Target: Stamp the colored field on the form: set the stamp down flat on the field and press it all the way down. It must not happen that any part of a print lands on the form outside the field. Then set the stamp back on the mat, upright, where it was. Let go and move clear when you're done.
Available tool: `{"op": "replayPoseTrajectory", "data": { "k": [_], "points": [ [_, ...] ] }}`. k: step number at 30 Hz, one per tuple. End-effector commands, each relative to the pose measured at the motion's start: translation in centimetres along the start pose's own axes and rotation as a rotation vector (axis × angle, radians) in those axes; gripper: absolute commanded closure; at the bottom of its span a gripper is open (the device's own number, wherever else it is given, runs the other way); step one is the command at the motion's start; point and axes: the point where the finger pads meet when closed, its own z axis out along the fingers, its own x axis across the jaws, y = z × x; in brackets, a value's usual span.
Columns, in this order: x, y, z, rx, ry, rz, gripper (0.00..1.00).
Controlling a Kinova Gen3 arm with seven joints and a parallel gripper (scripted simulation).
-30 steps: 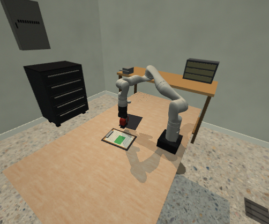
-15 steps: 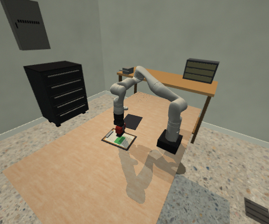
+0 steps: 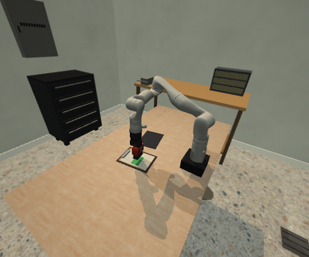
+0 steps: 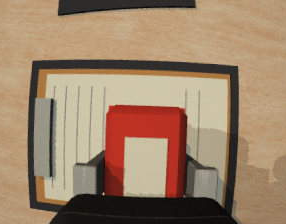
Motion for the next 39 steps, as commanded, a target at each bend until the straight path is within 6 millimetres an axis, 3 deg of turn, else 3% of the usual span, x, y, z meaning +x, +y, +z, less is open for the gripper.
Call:
{"op": "replayPoseTrajectory", "data": {
  "k": [1, 39],
  "points": [
    [0.14, 0.23, -0.19, -0.001, 0.0, 0.002, 0.42],
    [-0.08, 0.44, 0.26, 0.0, 0.001, 0.0, 0.42]
  ]
}}
